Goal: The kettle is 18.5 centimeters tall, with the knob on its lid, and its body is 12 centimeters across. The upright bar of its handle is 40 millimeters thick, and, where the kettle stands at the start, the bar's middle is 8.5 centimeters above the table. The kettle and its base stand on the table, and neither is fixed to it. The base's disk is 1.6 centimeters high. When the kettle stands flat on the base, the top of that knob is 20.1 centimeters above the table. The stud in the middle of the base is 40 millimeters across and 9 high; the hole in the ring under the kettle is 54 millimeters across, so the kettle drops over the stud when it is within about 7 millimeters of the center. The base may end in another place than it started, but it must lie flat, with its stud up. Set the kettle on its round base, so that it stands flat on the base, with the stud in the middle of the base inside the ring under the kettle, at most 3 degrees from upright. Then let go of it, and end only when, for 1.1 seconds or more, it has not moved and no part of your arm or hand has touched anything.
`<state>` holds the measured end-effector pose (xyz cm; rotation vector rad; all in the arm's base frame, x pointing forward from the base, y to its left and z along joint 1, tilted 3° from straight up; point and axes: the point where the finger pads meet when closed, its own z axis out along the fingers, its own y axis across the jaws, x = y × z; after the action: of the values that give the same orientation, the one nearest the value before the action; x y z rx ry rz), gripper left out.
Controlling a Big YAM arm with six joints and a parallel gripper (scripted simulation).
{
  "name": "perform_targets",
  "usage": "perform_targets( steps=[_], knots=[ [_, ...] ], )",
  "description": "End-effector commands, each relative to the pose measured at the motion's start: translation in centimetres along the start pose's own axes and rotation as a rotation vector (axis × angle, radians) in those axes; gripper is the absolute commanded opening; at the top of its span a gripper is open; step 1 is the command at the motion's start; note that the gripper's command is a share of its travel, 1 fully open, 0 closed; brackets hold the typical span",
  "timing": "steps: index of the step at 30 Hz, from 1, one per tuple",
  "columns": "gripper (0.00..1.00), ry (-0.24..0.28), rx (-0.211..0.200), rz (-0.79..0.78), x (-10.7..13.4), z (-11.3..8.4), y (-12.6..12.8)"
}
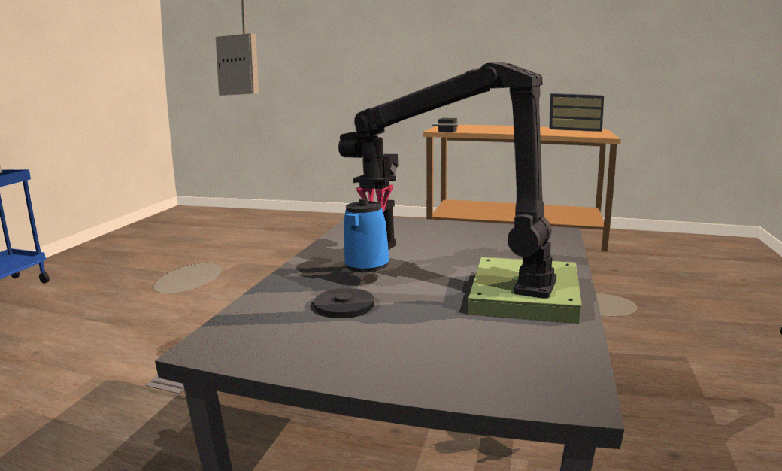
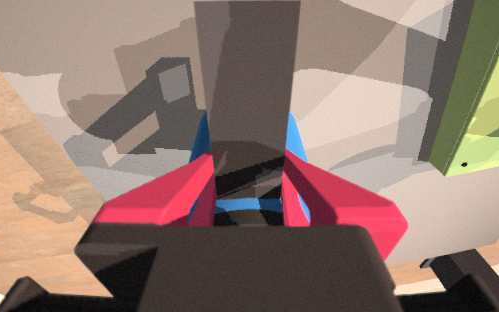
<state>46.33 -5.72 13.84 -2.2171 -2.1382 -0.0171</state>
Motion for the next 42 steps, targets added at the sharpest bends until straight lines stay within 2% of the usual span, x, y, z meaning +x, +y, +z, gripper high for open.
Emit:
perform_targets(
  steps=[1,2,3,4,5,6,7,8,10,12,14,17,20,23,25,28,29,31,32,37,42],
  knots=[
    [0.0,-0.007,-0.106,0.015,1.4,-4.3,1.5],
    [0.0,-0.004,-0.076,0.016,1.7,-3.2,0.4],
    [0.0,-0.004,-0.066,0.017,2.1,-2.7,0.0],
    [0.0,-0.003,-0.064,0.017,2.4,-2.7,-0.1],
    [0.0,-0.003,-0.072,0.016,2.8,-3.1,0.1],
    [0.0,-0.004,-0.099,0.015,3.2,-4.1,0.9],
    [0.0,-0.003,-0.099,0.015,3.5,-3.9,0.8],
    [0.0,-0.002,-0.079,0.016,3.9,-3.1,0.1],
    [0.0,-0.002,-0.058,0.017,4.6,-2.6,-0.7],
    [0.0,-0.001,-0.101,0.015,5.4,-4.2,0.5],
    [0.0,-0.001,-0.101,0.015,5.4,-4.2,0.5],
    [0.0,0.0,-0.073,0.016,6.3,-2.9,-0.6],
    [0.0,0.001,-0.092,0.015,7.4,-3.7,-0.2],
    [0.0,0.001,-0.072,0.016,8.3,-2.8,-1.1],
    [0.0,0.003,-0.093,0.015,9.1,-3.6,-0.6],
    [0.0,0.002,-0.069,0.016,9.9,-2.7,-1.5],
    [0.0,0.003,-0.082,0.016,10.3,-3.2,-1.2],
    [0.0,0.003,-0.082,0.016,10.3,-3.2,-1.2],
    [0.0,0.007,-0.112,0.014,10.8,-4.4,-0.3],
    [0.0,0.006,-0.09,0.015,12.1,-3.4,-1.3],
    [0.0,0.006,-0.086,0.016,13.3,-3.2,-1.7]
  ],
)
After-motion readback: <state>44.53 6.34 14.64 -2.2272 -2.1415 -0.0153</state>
